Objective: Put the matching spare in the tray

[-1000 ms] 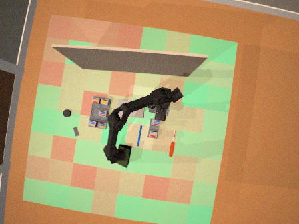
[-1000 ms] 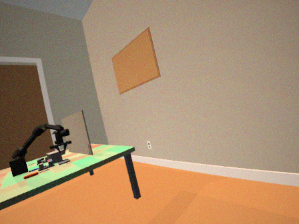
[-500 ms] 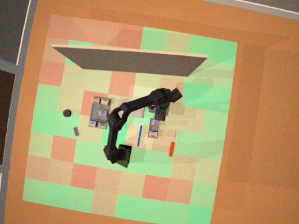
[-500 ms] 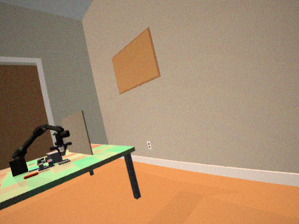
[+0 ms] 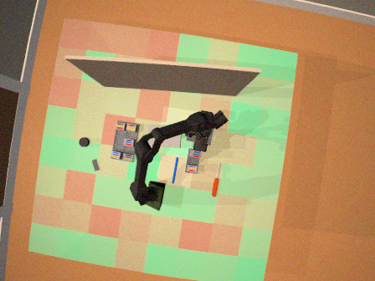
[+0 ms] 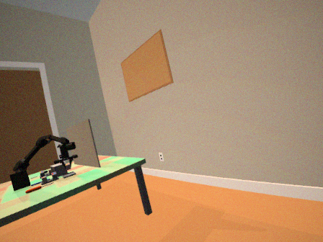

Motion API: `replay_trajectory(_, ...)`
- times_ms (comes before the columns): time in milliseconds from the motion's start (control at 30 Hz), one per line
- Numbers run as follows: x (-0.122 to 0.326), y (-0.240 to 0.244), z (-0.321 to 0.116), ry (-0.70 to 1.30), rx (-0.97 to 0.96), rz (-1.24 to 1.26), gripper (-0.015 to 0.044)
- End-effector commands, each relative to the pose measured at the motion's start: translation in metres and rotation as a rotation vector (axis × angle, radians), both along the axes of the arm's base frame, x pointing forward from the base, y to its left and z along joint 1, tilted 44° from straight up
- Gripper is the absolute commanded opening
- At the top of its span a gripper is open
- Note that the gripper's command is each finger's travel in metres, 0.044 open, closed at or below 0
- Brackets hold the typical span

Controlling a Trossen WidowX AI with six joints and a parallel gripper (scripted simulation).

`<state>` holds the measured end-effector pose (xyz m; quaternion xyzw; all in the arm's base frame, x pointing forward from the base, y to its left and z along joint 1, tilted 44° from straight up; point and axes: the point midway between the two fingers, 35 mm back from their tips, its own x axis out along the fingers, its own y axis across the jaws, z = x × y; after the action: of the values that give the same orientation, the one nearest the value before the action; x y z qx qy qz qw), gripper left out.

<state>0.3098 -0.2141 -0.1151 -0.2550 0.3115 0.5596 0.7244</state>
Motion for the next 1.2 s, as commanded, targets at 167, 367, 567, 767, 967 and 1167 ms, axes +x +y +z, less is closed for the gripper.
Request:
replay_trajectory(167, 0.000, 0.007, -0.006, 0.003, 0.007, -0.007, 0.0000)
replay_trajectory(367, 0.000, 0.010, -0.009, 0.003, 0.007, -0.006, 0.0000)
replay_trajectory(567, 0.000, 0.014, -0.012, 0.003, 0.008, -0.006, 0.0000)
replay_trajectory(767, 0.000, 0.017, -0.015, 0.003, 0.008, -0.006, 0.0000)
replay_trajectory(967, 0.001, 0.021, -0.018, 0.002, 0.009, -0.006, 0.0000)
replay_trajectory(1167, 0.001, 0.025, -0.021, 0.002, 0.010, -0.006, 0.0000)
